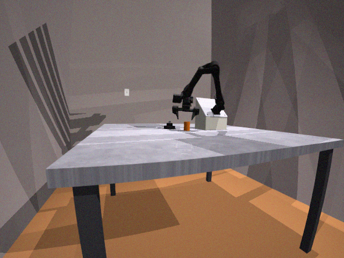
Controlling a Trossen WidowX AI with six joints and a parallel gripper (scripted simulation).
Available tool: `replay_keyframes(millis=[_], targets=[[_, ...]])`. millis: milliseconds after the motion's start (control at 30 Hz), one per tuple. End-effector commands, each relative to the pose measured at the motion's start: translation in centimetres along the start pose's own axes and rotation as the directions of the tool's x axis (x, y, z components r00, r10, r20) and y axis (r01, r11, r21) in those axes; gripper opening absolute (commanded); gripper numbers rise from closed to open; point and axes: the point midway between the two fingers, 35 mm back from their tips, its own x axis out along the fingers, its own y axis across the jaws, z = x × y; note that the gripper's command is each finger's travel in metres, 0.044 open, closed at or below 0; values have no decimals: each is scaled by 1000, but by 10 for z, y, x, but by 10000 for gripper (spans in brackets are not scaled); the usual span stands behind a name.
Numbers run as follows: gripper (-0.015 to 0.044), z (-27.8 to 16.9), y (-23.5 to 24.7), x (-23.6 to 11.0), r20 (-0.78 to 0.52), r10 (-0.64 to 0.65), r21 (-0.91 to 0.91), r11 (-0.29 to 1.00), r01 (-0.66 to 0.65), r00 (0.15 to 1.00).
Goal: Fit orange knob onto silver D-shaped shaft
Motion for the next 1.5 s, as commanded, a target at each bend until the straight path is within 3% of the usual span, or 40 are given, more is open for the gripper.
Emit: replay_keyframes(millis=[0, 433, 533, 633, 700, 1167, 1233, 1333, 1467], targets=[[440, 39, 13, -19, 41, 11, 22, 1000, -12, 999], [440, 39, 13, -18, 24, 18, 23, 1000, -18, 1000], [440, 37, 16, -19, -216, 82, 35, 996, -76, 973], [440, 40, 14, -30, -513, 73, 42, 997, -59, 855], [440, 44, 12, -39, -627, 37, 31, 999, -22, 778], [440, 44, 11, -40, -641, 31, 29, 999, -16, 767], [440, 44, 11, -40, -641, 31, 78, 997, 25, 767], [440, 44, 11, -40, -641, 31, 284, 938, 200, 767], [440, 44, 11, -40, -641, 31, 536, 733, 418, 767]])
